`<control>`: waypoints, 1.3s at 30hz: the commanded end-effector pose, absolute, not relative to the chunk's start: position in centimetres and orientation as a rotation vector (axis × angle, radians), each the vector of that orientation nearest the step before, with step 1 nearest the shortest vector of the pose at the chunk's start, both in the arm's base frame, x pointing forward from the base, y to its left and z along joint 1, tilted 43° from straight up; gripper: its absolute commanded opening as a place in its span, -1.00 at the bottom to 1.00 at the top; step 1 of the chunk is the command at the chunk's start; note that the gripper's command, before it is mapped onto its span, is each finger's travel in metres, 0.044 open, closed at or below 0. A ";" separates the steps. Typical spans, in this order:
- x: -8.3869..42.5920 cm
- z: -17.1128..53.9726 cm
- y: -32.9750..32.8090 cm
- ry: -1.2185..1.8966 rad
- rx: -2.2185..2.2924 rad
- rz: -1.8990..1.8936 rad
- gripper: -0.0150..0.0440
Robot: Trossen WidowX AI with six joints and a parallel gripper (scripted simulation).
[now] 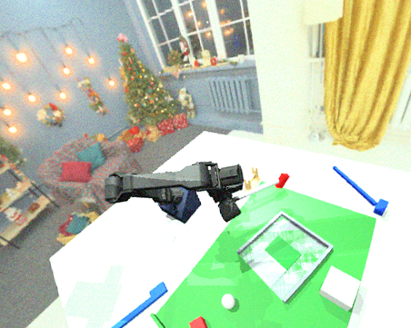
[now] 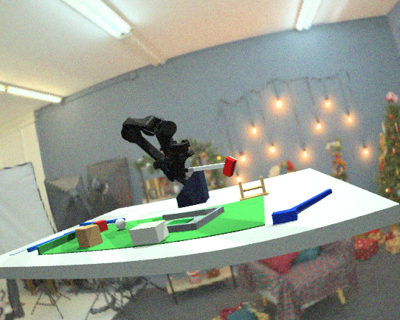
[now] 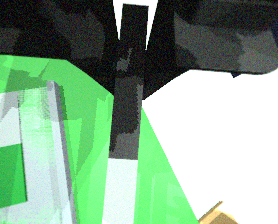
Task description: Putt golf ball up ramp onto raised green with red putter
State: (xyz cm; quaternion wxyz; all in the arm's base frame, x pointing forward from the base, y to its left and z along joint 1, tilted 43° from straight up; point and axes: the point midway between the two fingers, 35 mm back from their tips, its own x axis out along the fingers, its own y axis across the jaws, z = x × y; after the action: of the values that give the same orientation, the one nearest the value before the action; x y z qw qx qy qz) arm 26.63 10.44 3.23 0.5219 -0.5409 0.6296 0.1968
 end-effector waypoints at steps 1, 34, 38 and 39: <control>27.1 5.2 8.8 1.501 -1.213 0.360 -0.49; 20.8 20.0 -8.1 1.297 -0.432 -0.674 -0.49; 20.7 20.0 -8.3 1.295 -0.428 -0.679 -0.49; 20.8 19.9 -8.3 1.295 -0.428 -0.679 -0.49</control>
State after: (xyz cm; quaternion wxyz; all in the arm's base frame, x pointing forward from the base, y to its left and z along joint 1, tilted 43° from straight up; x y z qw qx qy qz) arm 20.88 -8.16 19.83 0.7218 -0.1953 0.5907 -0.3032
